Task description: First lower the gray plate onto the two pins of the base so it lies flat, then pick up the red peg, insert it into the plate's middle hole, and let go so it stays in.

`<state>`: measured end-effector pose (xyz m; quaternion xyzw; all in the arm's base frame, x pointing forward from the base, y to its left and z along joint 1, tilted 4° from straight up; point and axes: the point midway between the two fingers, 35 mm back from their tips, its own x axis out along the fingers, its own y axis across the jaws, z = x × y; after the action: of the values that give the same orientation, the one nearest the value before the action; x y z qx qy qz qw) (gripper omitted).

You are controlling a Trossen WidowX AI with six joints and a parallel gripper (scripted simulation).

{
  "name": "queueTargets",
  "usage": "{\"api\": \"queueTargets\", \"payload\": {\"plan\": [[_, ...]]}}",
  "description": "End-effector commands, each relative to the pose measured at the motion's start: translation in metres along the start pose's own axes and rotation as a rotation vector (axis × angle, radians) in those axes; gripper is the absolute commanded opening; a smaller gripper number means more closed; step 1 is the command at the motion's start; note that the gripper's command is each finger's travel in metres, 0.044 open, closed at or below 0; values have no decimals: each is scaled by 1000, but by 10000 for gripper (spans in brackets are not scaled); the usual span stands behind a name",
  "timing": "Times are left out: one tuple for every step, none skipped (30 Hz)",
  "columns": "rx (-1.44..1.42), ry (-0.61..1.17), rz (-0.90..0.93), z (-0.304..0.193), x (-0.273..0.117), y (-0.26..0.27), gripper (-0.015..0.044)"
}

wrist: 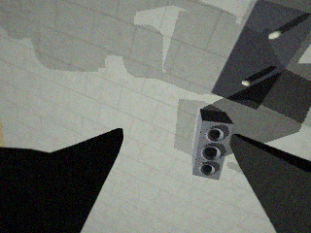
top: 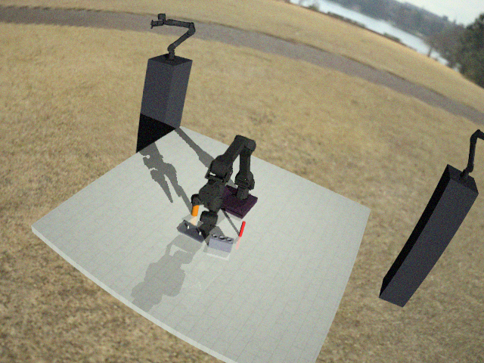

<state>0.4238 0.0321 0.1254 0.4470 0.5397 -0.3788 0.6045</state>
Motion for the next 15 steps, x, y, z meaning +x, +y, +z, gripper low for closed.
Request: {"api": "queueTargets", "payload": {"plan": [[24, 1, -141, -53, -18, -32, 440], [25, -1, -160, -60, -20, -37, 440], [26, -1, -164, -65, -21, -38, 440], [26, -1, -166, -66, -21, -38, 440], [26, -1, -166, -66, -21, -38, 440], [26, -1, -166, -66, -21, -38, 440], [26, -1, -166, -66, -21, -38, 440], [26, -1, -166, -66, -21, -38, 440], [26, -1, -166, -66, -21, -38, 440], [26, -1, -166, -66, -21, -38, 440], [26, -1, -166, -66, -19, -38, 440], [26, -2, -166, -66, -12, -39, 440], [26, -2, -165, -66, -2, -40, 440], [26, -2, -165, -66, 11, -42, 440], [26, -2, -165, -66, 24, -44, 440]]}}
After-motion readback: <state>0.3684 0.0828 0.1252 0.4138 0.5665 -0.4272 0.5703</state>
